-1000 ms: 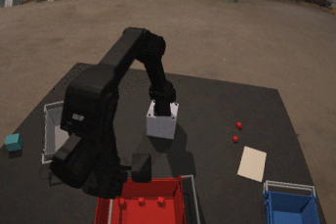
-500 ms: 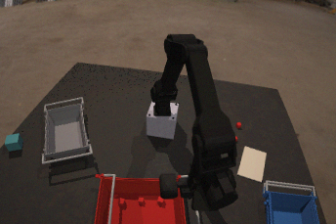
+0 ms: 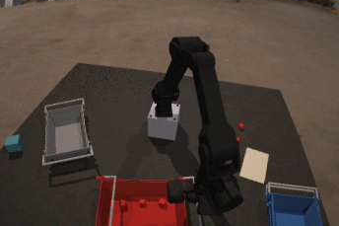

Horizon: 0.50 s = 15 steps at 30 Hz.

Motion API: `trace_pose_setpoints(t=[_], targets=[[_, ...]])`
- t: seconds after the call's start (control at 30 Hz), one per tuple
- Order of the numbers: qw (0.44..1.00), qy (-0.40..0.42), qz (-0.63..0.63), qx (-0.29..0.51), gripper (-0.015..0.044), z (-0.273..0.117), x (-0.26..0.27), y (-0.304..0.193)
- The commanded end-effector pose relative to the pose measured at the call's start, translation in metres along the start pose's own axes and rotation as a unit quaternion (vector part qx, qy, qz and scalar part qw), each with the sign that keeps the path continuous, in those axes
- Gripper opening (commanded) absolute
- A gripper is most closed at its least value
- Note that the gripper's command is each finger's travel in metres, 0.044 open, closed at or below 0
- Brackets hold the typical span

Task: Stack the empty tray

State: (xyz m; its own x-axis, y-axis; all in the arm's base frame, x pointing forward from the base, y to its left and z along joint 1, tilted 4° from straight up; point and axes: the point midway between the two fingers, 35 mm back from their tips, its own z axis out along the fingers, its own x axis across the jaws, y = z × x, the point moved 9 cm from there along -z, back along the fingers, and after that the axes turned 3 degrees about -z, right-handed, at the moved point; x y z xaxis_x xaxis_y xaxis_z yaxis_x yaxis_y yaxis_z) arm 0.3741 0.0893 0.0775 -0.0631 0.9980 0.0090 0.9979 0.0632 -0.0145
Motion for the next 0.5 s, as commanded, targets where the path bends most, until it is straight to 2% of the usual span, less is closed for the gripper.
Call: trace_pose_setpoints(t=[0.0, 0.27, 0.47], targets=[[1.0, -0.001, 0.003, 0.011, 0.0081, 0.031, 0.0, -0.004], [1.0, -0.001, 0.003, 0.011, 0.0081, 0.033, -0.001, -0.004], [1.0, -0.001, 0.003, 0.011, 0.0081, 0.01, -0.014, -0.004]])
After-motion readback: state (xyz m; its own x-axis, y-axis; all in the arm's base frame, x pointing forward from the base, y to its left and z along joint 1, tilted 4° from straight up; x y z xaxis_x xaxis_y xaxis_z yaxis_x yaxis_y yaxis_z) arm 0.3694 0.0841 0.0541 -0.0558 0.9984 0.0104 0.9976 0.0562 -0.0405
